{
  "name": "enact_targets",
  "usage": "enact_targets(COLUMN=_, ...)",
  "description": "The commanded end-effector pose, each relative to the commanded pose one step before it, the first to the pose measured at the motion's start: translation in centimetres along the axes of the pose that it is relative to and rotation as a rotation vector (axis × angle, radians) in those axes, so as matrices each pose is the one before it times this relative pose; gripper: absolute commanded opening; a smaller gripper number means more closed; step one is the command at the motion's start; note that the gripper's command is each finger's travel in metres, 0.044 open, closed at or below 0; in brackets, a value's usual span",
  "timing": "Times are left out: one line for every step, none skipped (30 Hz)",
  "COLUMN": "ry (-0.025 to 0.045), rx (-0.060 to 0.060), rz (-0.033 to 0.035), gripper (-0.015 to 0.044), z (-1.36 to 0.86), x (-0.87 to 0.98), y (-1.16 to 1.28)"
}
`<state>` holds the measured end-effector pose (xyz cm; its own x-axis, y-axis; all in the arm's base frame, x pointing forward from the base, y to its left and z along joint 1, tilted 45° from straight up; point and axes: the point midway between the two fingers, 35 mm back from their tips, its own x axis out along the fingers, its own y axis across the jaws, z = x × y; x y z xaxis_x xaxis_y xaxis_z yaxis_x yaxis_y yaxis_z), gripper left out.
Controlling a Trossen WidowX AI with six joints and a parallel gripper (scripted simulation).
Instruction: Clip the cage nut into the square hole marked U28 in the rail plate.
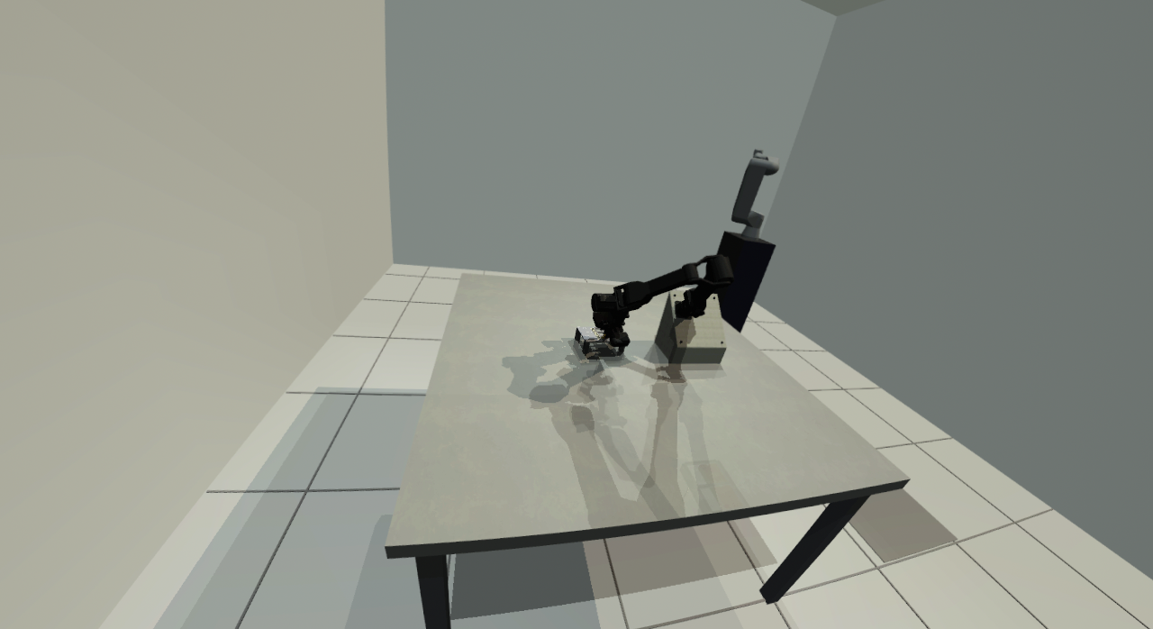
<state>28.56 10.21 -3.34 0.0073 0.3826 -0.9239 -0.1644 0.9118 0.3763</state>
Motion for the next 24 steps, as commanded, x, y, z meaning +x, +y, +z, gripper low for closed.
enact_targets(ry=-0.00379, rx=-0.0038, rz=0.01576, gripper=0.0025, z=0.123, x=-0.034, y=-0.060)
enact_targets(ry=-0.00003, rx=0.0000, rz=0.00053, gripper=0.0025, z=0.002, x=-0.003, y=-0.003)
enact_targets(ry=-0.00004, rx=0.0000, rz=0.00069, gripper=0.0025, z=0.002, x=-0.004, y=-0.004)
enact_targets(ry=-0.00005, rx=0.0000, rz=0.00081, gripper=0.0025, z=0.003, x=-0.005, y=-0.005)
enact_targets(ry=-0.00002, rx=0.0000, rz=0.00036, gripper=0.0025, z=0.001, x=-0.002, y=-0.002)
enact_targets(ry=0.00000, rx=0.0000, rz=0.00056, gripper=0.0025, z=0.000, x=0.000, y=-0.002)
enact_targets(ry=-0.00001, rx=0.0000, rz=0.00116, gripper=0.0025, z=0.000, x=0.000, y=-0.005)
enact_targets(ry=-0.00001, rx=0.0000, rz=0.00152, gripper=0.0025, z=0.000, x=0.000, y=-0.006)
enact_targets(ry=-0.00002, rx=0.0000, rz=0.00198, gripper=0.0025, z=0.000, x=0.000, y=-0.008)
enact_targets(ry=-0.00003, rx=0.0000, rz=0.00257, gripper=0.0025, z=0.000, x=-0.001, y=-0.011)
enact_targets(ry=0.00001, rx=0.0000, rz=0.00325, gripper=0.0025, z=0.004, x=-0.005, y=-0.008)
enact_targets(ry=0.00001, rx=0.0000, rz=0.00064, gripper=0.0025, z=0.000, x=0.000, y=-0.003)
enact_targets(ry=0.00001, rx=0.0000, rz=0.00114, gripper=0.0025, z=0.000, x=0.000, y=-0.005)
enact_targets(ry=0.00001, rx=0.0000, rz=0.00170, gripper=0.0025, z=0.000, x=0.000, y=-0.007)
enact_targets(ry=0.00001, rx=0.0000, rz=0.00234, gripper=0.0025, z=0.001, x=0.000, y=-0.010)
enact_targets(ry=0.00000, rx=0.0000, rz=0.00256, gripper=0.0025, z=0.001, x=0.000, y=-0.011)
enact_targets(ry=-0.00001, rx=0.0000, rz=0.00286, gripper=0.0025, z=0.001, x=-0.001, y=-0.012)
enact_targets(ry=-0.00002, rx=0.0000, rz=0.00324, gripper=0.0025, z=0.001, x=-0.001, y=-0.014)
enact_targets(ry=-0.00004, rx=0.0000, rz=0.00357, gripper=0.0025, z=0.001, x=-0.001, y=-0.015)
enact_targets(ry=0.00002, rx=0.0000, rz=0.00064, gripper=0.0025, z=0.000, x=0.001, y=-0.003)
enact_targets(ry=0.00004, rx=0.0000, rz=0.00132, gripper=0.0025, z=0.000, x=0.001, y=-0.006)
enact_targets(ry=0.00005, rx=0.0000, rz=0.00183, gripper=0.0025, z=0.000, x=0.002, y=-0.008)
enact_targets(ry=0.00006, rx=0.0000, rz=0.00238, gripper=0.0025, z=0.000, x=0.002, y=-0.010)
enact_targets(ry=0.00006, rx=0.0000, rz=0.00299, gripper=0.0025, z=0.000, x=0.003, y=-0.012)
